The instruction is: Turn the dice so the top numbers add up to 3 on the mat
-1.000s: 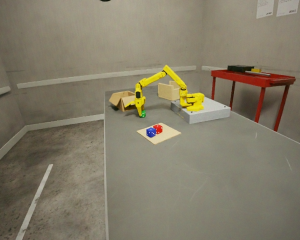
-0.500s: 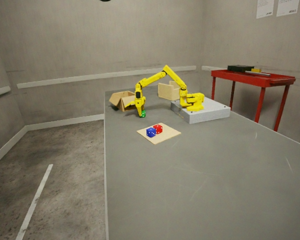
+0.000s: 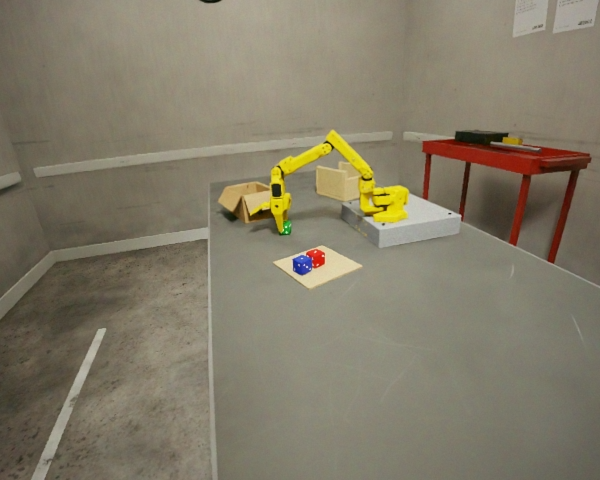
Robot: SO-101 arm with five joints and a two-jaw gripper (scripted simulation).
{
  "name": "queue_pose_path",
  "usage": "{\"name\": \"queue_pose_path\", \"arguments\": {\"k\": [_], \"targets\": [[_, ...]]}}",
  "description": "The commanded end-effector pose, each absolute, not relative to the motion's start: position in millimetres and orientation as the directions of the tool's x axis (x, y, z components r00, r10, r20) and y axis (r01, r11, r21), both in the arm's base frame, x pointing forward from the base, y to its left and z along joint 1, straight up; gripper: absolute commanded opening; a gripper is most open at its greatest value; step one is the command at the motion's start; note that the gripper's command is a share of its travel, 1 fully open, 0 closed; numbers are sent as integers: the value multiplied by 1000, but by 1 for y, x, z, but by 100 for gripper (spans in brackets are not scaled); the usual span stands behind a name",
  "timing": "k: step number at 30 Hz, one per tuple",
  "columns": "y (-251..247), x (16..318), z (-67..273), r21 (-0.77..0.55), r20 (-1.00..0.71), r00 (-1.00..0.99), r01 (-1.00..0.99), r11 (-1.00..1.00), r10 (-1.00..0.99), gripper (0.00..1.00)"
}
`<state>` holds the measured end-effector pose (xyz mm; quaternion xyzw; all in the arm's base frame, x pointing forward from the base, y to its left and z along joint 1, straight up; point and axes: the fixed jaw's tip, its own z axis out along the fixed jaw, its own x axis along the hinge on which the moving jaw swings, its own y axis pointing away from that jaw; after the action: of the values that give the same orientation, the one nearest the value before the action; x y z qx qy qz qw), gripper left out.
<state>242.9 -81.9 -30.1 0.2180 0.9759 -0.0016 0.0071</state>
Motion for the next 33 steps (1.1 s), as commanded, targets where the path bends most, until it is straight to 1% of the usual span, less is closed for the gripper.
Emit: {"name": "queue_pose_path", "arguments": {"k": [1, 6, 14, 27, 30, 33], "targets": [[-83, 237, -35, -1, 9, -905, 425, 905, 425, 23], [-85, 236, -35, -1, 9, -905, 425, 905, 425, 20], [-87, 235, -35, -1, 9, -905, 425, 905, 425, 17], [-87, 235, -35, 0, 9, -905, 425, 905, 425, 16], [-87, 235, -35, 0, 9, -905, 425, 905, 425, 13], [-87, 235, -35, 0, 9, -905, 425, 905, 425, 7]]}}
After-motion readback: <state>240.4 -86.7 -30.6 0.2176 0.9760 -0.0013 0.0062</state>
